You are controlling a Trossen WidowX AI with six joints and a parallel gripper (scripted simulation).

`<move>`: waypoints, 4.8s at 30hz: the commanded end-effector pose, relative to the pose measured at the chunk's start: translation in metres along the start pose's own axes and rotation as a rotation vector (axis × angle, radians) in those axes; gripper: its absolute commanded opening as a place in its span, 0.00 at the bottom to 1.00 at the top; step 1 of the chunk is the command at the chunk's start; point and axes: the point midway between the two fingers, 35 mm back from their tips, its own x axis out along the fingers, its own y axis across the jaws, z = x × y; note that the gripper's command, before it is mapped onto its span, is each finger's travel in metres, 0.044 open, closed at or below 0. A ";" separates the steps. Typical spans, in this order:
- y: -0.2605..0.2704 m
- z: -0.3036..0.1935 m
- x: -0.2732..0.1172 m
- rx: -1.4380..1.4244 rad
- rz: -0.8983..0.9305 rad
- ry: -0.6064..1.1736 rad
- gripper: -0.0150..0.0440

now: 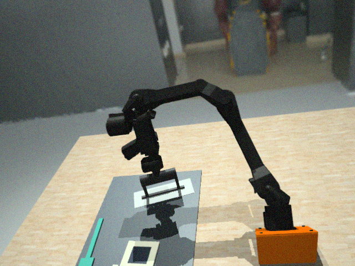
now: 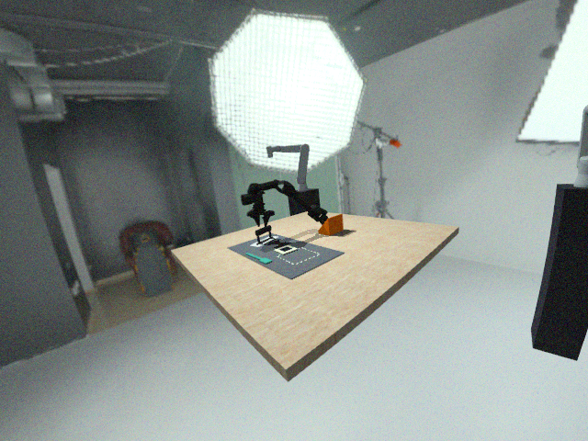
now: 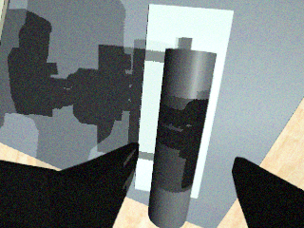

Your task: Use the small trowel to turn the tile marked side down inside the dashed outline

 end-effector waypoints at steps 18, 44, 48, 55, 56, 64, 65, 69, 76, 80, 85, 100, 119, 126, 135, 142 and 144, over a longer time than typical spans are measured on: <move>0.000 -0.002 0.030 -0.004 -0.003 0.000 0.71; 0.000 -0.002 0.030 -0.004 -0.003 0.000 0.47; 0.000 -0.002 0.030 0.041 -0.003 0.000 0.47; 0.000 -0.002 0.030 0.251 -0.003 0.000 0.47; 0.000 -0.002 0.030 0.280 -0.003 0.000 0.47; 0.000 -0.002 0.030 0.513 -0.003 0.000 0.47; 0.000 -0.002 0.030 0.542 -0.003 0.000 0.47; 0.000 -0.002 0.030 0.659 -0.003 -0.001 0.47; 0.000 -0.002 0.030 0.863 -0.003 -0.001 0.47; 0.000 -0.002 0.030 0.979 -0.002 -0.001 0.47; 0.000 -0.002 0.030 1.125 -0.002 -0.001 0.47; 0.000 -0.002 0.030 1.196 -0.002 -0.001 0.71; 0.000 -0.002 0.028 1.197 -0.002 -0.001 0.71; 0.001 -0.002 -0.014 1.217 -0.001 0.001 0.71; 0.001 -0.002 -0.014 1.061 0.000 0.001 0.71; 0.001 -0.002 -0.014 0.817 0.000 0.001 0.71; 0.001 -0.002 -0.014 0.748 0.000 0.001 0.71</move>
